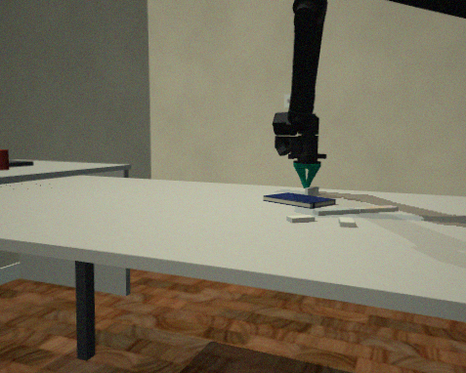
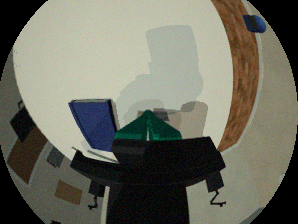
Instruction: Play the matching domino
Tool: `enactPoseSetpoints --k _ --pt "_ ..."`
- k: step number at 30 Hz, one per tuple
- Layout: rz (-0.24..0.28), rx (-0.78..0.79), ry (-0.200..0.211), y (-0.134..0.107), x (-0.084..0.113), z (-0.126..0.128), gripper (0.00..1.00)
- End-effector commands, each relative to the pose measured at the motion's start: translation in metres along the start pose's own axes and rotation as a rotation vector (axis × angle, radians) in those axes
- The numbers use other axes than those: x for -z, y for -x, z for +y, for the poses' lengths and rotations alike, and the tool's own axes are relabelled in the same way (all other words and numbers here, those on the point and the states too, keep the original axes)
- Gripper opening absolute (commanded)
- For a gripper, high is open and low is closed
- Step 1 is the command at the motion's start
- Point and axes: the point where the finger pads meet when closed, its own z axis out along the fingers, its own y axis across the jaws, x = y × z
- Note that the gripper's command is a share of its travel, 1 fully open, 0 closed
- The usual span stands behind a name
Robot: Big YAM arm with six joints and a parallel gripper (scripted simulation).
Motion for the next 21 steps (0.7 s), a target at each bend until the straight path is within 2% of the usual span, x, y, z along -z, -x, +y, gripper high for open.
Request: enactPoseSetpoints --k 1,6,13,14,21 --pt "0.003 0.012 0.000 -0.001 -0.004 0.008 0.00" --pt "0.017 0.024 -0.001 -0.005 -0.013 0.016 0.00" --pt "0.017 0.024 -0.001 -0.005 -0.013 0.016 0.00" --pt "-0.002 0.000 -0.001 0.000 0.001 0.001 0.00" --pt "0.015 0.017 -0.001 -0.005 -0.011 0.011 0.00"
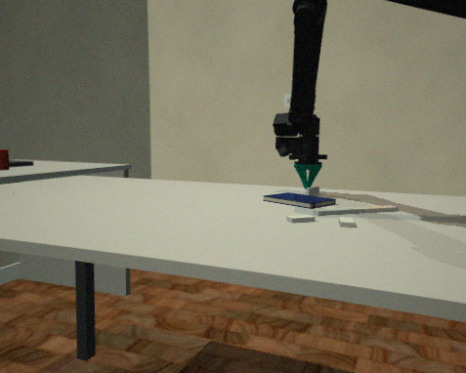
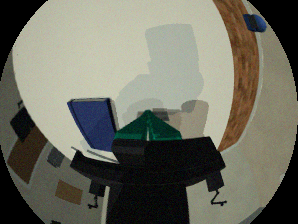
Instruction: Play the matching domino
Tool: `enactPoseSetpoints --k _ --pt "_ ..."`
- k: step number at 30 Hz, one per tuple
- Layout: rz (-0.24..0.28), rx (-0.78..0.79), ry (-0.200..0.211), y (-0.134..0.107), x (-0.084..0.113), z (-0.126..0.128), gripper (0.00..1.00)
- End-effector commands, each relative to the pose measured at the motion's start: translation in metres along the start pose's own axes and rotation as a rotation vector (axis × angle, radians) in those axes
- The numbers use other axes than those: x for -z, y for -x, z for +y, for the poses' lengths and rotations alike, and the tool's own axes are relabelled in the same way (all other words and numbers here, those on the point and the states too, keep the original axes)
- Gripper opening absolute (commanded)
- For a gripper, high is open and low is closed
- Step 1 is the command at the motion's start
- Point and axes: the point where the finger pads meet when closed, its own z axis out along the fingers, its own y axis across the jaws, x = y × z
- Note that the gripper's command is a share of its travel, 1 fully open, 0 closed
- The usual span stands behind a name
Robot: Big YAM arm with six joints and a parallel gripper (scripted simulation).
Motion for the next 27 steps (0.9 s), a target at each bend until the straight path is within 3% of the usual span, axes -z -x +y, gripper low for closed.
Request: enactPoseSetpoints --k 1,9,10,19,26,27 --pt "0.011 0.022 0.000 -0.002 -0.011 0.013 0.00" --pt "0.014 0.024 0.000 -0.002 -0.012 0.015 0.00" --pt "-0.006 0.003 0.000 0.003 0.003 0.002 0.00" --pt "0.016 0.022 -0.001 -0.003 -0.014 0.013 0.00" --pt "0.016 0.022 -0.001 -0.003 -0.014 0.013 0.00" --pt "-0.006 0.003 0.000 0.003 0.003 0.001 0.00"
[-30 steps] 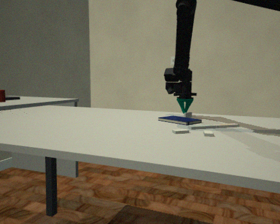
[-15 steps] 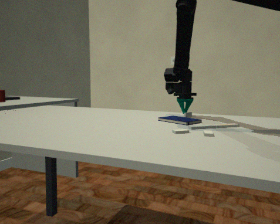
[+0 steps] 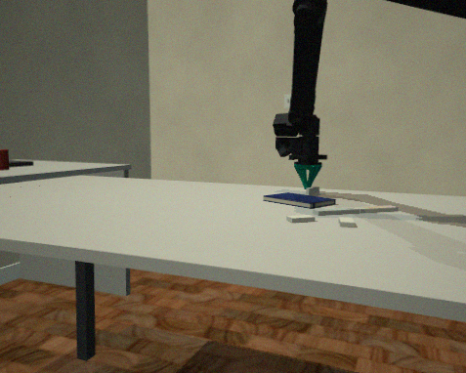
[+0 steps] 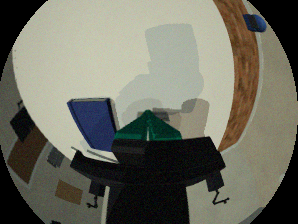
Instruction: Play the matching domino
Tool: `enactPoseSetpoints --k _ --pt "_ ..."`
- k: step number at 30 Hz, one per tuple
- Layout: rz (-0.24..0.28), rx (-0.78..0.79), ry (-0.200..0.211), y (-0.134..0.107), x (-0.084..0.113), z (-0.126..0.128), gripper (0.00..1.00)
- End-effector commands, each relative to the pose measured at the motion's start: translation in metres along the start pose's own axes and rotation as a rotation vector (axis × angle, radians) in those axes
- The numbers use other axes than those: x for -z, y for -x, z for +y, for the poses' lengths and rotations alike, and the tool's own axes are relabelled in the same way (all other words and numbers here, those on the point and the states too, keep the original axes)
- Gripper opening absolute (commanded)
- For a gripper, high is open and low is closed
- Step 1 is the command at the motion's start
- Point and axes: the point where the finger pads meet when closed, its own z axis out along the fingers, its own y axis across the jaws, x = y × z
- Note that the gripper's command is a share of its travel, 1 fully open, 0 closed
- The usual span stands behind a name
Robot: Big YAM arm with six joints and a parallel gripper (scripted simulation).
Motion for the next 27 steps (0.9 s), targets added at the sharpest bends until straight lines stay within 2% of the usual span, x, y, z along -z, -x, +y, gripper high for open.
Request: enactPoseSetpoints --k 1,9,16,17,27 --pt "-0.004 0.004 0.000 0.002 0.001 0.002 0.00" --pt "0.017 0.019 -0.002 -0.003 -0.014 0.011 0.00" --pt "0.017 0.019 -0.002 -0.003 -0.014 0.011 0.00" --pt "-0.006 0.002 0.000 0.003 0.003 0.001 0.00" --pt "0.019 0.016 -0.002 -0.004 -0.015 0.010 0.00"
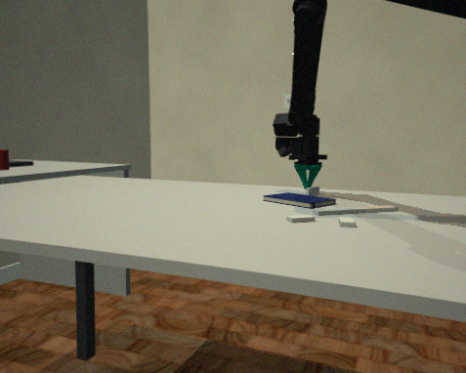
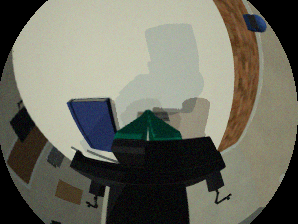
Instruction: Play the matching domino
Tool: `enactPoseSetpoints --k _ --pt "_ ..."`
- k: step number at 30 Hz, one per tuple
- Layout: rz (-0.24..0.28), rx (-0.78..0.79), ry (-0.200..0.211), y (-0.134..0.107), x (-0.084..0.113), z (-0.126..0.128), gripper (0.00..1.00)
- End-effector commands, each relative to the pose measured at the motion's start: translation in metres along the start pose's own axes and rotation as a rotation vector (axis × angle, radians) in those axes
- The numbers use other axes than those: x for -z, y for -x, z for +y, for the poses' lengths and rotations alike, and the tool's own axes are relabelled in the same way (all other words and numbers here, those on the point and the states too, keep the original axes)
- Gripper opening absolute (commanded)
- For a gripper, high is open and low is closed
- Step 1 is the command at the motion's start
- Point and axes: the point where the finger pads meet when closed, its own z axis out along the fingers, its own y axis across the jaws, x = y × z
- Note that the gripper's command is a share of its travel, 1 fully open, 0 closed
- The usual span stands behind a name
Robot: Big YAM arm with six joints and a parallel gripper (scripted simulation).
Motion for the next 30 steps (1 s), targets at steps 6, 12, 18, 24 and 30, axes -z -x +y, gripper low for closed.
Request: enactPoseSetpoints --k 6,12,18,24,30 --pt "0.019 0.016 -0.002 -0.004 -0.015 0.010 0.00" --pt "0.009 0.009 -0.001 -0.001 -0.008 0.005 0.00" --pt "0.020 0.014 -0.002 -0.004 -0.016 0.008 0.00" --pt "-0.006 0.002 0.000 0.003 0.011 0.001 0.00" --pt "0.011 0.011 -0.001 -0.002 0.047 0.006 0.00"
